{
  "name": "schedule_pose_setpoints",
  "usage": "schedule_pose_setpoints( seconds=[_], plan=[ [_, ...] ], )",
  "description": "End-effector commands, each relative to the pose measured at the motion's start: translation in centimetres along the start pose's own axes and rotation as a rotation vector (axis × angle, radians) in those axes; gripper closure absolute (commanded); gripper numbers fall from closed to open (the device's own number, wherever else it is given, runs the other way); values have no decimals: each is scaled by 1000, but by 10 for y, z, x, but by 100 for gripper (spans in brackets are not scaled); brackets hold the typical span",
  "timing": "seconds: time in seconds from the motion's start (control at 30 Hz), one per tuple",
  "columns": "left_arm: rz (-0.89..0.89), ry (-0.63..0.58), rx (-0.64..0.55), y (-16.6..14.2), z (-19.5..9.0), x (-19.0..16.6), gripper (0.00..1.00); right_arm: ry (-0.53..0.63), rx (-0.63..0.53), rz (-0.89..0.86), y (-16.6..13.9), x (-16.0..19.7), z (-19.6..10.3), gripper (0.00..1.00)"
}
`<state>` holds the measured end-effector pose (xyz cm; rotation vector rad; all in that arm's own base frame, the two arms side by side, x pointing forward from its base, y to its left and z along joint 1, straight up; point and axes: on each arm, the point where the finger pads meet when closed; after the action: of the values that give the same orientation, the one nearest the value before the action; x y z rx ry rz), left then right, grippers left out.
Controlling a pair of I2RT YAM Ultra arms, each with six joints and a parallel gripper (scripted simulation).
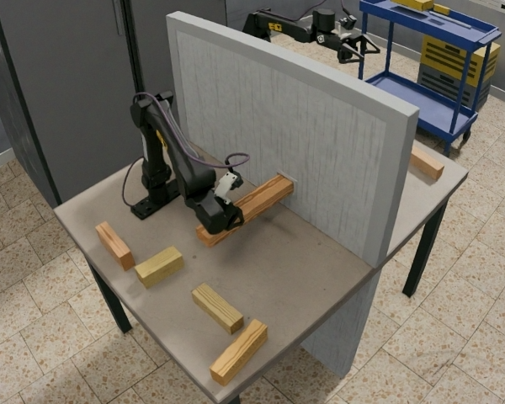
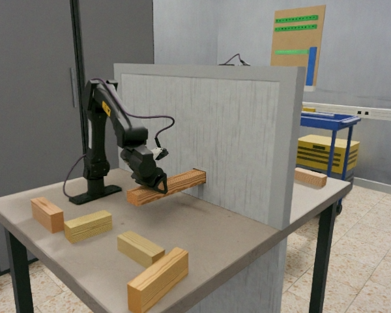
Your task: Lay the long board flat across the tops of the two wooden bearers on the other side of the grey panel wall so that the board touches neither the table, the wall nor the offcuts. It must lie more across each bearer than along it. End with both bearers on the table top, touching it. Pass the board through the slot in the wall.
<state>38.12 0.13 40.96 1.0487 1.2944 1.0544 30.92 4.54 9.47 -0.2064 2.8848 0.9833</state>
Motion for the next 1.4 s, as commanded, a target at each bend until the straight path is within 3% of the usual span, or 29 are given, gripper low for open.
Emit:
schedule_pose_setpoints(
  seconds=[0.0,1.37],
  plan=[
    [-3,-7,-51,16,-7,-4,0,-60,-66,-25,28,-9,-11,100],
    [-3,-7,-51,16,-7,-4,0,-70,-67,-35,47,-16,3,100]
  ],
)
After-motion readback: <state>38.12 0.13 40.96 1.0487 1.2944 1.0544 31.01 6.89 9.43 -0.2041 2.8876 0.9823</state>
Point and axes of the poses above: on each arm, the point where the finger pads meet when closed, its own z axis out along the fingers, its own x axis across the jaws, y = z × x, and after that the axes turned 12 degrees about -z, right-handed
